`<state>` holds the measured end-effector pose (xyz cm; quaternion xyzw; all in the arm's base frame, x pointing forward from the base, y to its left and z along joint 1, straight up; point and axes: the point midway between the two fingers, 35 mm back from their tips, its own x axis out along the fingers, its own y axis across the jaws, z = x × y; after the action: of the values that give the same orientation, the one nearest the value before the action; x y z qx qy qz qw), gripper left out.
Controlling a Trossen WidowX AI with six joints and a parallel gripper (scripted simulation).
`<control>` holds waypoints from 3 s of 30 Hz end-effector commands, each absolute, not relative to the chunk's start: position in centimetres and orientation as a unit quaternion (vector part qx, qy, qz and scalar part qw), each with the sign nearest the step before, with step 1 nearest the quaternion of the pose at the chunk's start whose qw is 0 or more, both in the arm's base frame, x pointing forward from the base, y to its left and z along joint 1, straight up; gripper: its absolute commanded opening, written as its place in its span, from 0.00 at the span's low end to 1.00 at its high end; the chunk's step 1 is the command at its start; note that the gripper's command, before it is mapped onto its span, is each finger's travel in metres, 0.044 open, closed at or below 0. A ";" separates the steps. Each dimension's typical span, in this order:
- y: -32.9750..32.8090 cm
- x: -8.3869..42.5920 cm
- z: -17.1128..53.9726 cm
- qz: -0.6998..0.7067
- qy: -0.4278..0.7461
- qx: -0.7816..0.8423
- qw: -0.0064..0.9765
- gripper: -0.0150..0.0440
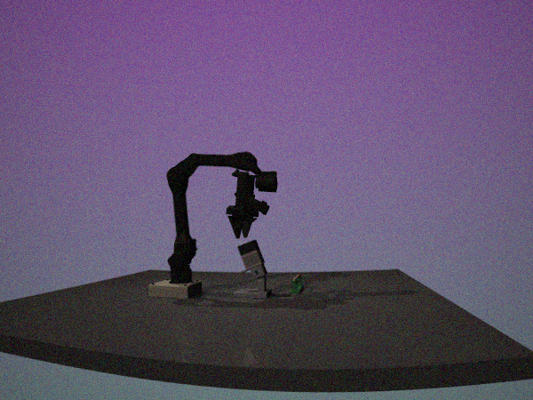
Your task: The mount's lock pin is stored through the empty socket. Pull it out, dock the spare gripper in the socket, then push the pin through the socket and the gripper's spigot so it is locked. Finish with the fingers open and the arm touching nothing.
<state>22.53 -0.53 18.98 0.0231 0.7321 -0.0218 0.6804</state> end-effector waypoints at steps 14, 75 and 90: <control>-0.5 22.0 21.5 -0.022 0.691 0.024 0.722 1.00; 11.1 34.5 19.2 0.264 0.634 -0.379 0.621 0.56; 10.1 39.7 14.7 0.387 0.590 -0.507 0.495 0.56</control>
<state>38.71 10.20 15.09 -0.4892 0.6037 0.3672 0.5112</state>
